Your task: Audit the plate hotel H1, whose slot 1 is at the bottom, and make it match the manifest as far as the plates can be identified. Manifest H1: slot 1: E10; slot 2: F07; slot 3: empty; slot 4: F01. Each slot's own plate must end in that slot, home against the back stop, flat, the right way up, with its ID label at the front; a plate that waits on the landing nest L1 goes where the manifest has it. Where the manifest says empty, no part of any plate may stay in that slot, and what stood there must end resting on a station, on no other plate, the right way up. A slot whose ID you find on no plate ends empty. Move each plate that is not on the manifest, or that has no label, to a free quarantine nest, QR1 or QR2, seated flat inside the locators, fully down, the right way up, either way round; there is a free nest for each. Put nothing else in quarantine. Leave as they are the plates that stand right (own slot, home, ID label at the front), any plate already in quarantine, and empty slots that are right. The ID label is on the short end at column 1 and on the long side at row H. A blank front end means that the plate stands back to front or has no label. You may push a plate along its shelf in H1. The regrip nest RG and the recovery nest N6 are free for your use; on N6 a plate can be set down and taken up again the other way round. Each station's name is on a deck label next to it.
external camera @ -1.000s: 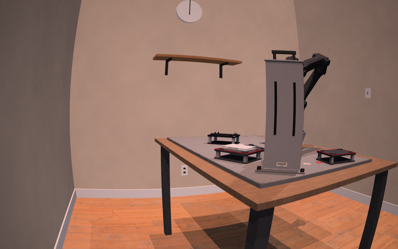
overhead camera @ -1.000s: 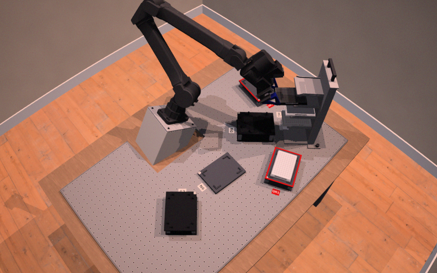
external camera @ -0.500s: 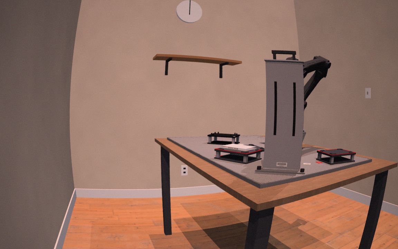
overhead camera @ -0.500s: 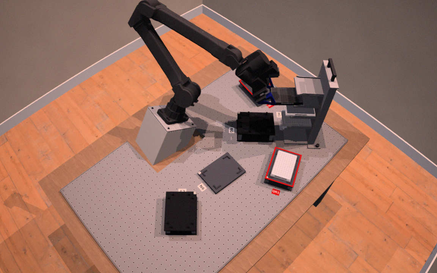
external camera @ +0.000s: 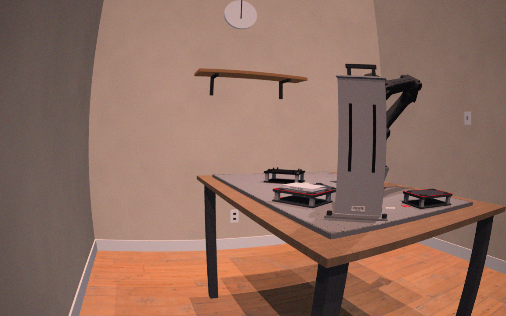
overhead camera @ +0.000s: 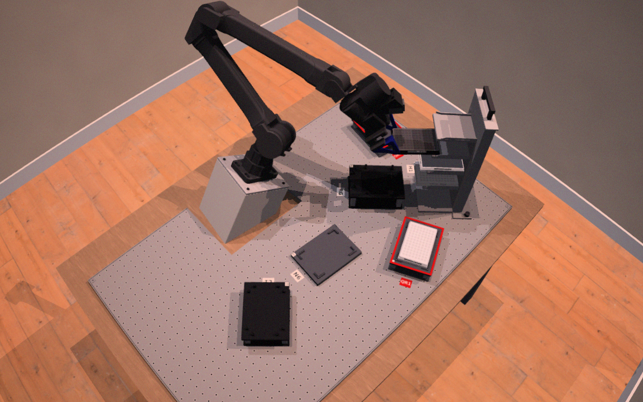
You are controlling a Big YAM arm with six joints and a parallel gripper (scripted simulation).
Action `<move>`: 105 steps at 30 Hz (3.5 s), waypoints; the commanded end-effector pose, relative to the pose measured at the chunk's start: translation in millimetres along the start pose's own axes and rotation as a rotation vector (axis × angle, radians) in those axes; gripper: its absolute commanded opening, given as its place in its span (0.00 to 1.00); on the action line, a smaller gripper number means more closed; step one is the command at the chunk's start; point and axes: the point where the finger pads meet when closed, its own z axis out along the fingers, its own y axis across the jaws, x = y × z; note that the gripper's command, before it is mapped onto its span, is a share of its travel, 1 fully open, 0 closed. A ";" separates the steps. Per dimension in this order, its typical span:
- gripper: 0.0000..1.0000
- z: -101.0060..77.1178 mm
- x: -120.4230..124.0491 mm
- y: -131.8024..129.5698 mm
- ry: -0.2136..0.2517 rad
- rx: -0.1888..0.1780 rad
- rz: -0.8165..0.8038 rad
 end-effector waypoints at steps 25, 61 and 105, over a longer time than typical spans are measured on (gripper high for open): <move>0.86 -29.2 8.7 0.8 -0.027 0.009 -0.021; 0.86 -60.9 35.0 3.1 -0.032 0.011 -0.030; 0.86 -90.6 -2.9 6.1 -0.037 0.014 -0.044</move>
